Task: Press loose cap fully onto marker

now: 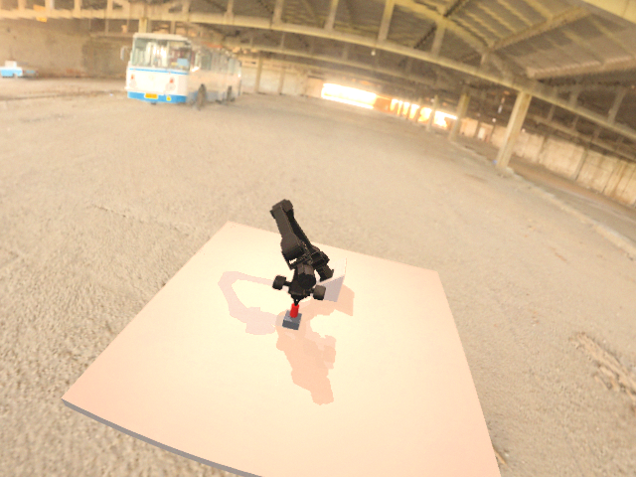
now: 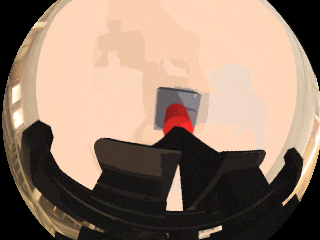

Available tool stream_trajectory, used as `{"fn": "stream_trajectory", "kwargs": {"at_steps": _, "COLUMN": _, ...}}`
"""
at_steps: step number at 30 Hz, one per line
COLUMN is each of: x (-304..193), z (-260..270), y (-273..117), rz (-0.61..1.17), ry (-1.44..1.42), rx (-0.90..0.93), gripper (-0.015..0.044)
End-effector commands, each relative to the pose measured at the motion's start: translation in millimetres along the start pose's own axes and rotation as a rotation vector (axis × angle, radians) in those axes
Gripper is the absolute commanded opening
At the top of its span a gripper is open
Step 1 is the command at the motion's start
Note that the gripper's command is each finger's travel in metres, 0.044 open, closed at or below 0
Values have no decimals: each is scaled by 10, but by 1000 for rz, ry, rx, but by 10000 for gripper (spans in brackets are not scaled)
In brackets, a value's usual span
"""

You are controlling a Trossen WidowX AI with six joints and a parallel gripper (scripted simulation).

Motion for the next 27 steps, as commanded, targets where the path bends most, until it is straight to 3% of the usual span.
{"fn": "stream_trajectory", "kwargs": {"at_steps": 1, "x": 4, "z": 2, "y": -7, "rz": -3, "ry": 2, "rx": 1, "gripper": 0}}
{"fn": "stream_trajectory", "kwargs": {"at_steps": 6, "x": 8, "z": 2, "y": -27, "rz": -3, "ry": 2, "rx": 1, "gripper": 0}}
{"fn": "stream_trajectory", "kwargs": {"at_steps": 13, "x": 12, "z": 10, "y": -817, "rz": 2, "ry": -4, "rx": 4, "gripper": 0}}
{"fn": "stream_trajectory", "kwargs": {"at_steps": 18, "x": -1, "z": 8, "y": -899, "rz": 3, "ry": -5, "rx": 2, "gripper": 0}}
{"fn": "stream_trajectory", "kwargs": {"at_steps": 27, "x": -1, "z": 8, "y": -899, "rz": 3, "ry": -5, "rx": 2, "gripper": 236}}
Point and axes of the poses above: the point midway between the two fingers, 35 mm back from their tips, its own y axis out along the fingers, its own z axis across the jaws, x = y × z, the point moved 4 cm from there along -y, back along the fingers, and after that the axes turned 8 degrees about -y, right-handed, at the moved point
